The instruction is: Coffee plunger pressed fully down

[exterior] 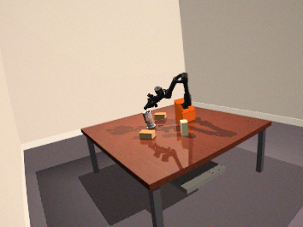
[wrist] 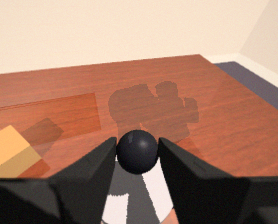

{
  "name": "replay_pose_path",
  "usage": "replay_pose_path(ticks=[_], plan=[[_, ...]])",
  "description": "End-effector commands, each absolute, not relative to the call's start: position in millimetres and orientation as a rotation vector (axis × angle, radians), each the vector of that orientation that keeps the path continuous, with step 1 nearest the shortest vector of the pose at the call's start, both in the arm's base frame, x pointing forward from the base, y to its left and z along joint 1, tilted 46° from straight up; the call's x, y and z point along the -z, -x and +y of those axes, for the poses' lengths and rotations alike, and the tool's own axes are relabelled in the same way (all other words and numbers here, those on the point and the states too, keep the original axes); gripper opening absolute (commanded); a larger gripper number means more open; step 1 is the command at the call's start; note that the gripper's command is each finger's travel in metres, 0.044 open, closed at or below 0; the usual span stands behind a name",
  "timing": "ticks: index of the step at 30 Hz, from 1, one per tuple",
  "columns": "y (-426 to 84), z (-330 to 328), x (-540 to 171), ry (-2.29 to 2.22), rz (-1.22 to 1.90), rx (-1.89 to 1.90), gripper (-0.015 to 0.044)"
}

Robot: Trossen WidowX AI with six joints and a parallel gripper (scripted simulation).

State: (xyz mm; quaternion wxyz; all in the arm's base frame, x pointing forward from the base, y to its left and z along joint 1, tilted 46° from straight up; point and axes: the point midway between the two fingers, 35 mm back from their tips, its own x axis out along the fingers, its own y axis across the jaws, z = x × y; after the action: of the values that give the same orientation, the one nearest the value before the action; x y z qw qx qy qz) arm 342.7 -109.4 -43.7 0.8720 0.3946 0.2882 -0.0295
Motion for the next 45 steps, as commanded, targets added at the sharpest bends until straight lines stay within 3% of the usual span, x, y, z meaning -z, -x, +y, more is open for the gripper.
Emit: replay_pose_path(ticks=[1,36,45], plan=[[-342.0,-103.5,49.3,-0.839,0.628,0.049,0.0129],[-346.6,-108.9,47.9,-0.833,0.615,0.054,0.0129],[-346.6,-108.9,47.9,-0.833,0.615,0.054,0.0365]])
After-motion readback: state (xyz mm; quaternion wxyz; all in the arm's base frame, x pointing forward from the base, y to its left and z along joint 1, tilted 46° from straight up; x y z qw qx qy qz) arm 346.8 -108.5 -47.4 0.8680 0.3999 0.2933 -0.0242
